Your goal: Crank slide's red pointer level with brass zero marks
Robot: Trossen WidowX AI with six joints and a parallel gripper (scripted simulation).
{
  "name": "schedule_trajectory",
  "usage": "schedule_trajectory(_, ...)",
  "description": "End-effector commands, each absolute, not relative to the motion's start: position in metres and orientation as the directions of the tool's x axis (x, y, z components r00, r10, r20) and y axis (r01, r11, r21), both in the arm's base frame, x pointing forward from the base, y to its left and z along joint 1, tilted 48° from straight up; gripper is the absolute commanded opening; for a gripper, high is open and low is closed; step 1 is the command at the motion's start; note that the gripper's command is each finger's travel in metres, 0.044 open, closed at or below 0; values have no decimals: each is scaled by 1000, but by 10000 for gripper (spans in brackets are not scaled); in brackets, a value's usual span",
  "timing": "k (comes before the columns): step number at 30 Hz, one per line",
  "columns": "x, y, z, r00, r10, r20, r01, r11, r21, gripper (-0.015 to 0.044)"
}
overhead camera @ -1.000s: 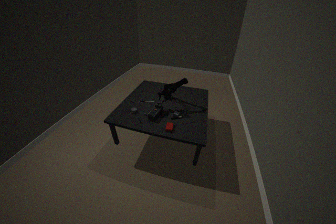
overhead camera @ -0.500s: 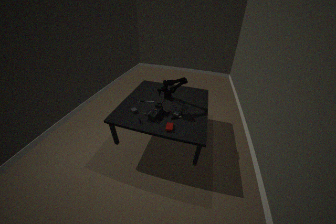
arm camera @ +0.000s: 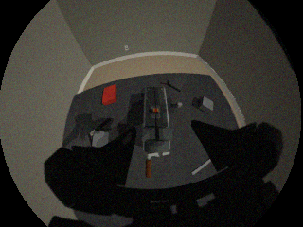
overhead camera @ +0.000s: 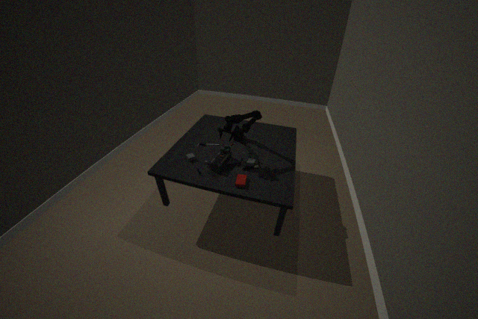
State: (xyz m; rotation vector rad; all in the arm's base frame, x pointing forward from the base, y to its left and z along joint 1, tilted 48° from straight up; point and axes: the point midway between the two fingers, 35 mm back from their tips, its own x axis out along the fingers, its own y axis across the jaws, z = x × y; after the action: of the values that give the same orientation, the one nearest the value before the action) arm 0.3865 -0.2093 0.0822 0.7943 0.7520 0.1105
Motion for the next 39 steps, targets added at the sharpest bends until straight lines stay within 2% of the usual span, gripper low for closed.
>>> schedule_trajectory(1,405,-217,71,730,376,-570,153,724,673,440)
schedule_trajectory(8,425,-225,57,724,386,-571,126,740,660,440)
schedule_trajectory(17,431,-190,23,725,387,-570,125,739,661,440)
schedule_trajectory(39,430,-197,30,725,386,-571,126,741,660,440)
